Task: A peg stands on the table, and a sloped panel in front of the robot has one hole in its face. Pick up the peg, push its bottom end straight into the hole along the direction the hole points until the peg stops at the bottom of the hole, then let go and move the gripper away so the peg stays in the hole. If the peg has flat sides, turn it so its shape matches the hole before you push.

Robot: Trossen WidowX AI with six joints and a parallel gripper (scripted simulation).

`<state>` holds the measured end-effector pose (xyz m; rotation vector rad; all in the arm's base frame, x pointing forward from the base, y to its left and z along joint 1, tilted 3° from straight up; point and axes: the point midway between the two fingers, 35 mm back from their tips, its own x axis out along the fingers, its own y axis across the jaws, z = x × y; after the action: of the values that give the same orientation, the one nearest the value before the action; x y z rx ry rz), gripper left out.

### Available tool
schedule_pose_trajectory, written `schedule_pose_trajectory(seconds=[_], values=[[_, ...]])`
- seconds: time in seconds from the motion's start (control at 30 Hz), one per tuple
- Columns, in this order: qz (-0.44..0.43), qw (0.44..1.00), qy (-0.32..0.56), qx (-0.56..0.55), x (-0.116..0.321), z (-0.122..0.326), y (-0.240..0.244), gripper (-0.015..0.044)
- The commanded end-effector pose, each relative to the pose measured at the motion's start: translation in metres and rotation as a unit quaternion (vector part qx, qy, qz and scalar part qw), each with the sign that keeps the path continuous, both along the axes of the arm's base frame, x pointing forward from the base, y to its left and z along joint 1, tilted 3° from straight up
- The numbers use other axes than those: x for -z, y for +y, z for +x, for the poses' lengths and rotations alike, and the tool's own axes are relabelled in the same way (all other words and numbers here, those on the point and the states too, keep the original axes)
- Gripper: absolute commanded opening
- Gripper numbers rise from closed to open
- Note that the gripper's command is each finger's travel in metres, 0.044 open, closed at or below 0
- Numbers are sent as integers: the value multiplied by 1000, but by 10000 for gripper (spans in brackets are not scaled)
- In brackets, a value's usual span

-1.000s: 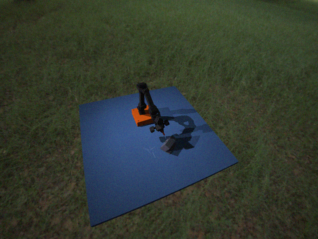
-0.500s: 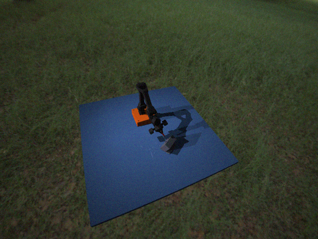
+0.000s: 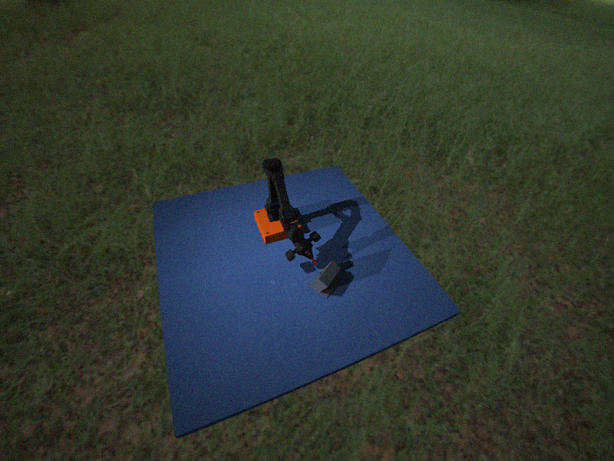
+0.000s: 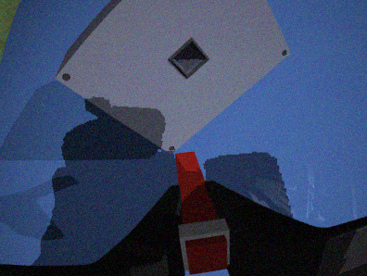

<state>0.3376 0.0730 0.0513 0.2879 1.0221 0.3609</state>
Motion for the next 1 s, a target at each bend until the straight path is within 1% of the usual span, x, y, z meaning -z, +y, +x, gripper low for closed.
schedule_pose_trajectory(seconds=[0.0,0.97], values=[[2,1000,-17,-12,2,-2,-3,0],[-14,986,-146,-74,-2,-3,-26,0]])
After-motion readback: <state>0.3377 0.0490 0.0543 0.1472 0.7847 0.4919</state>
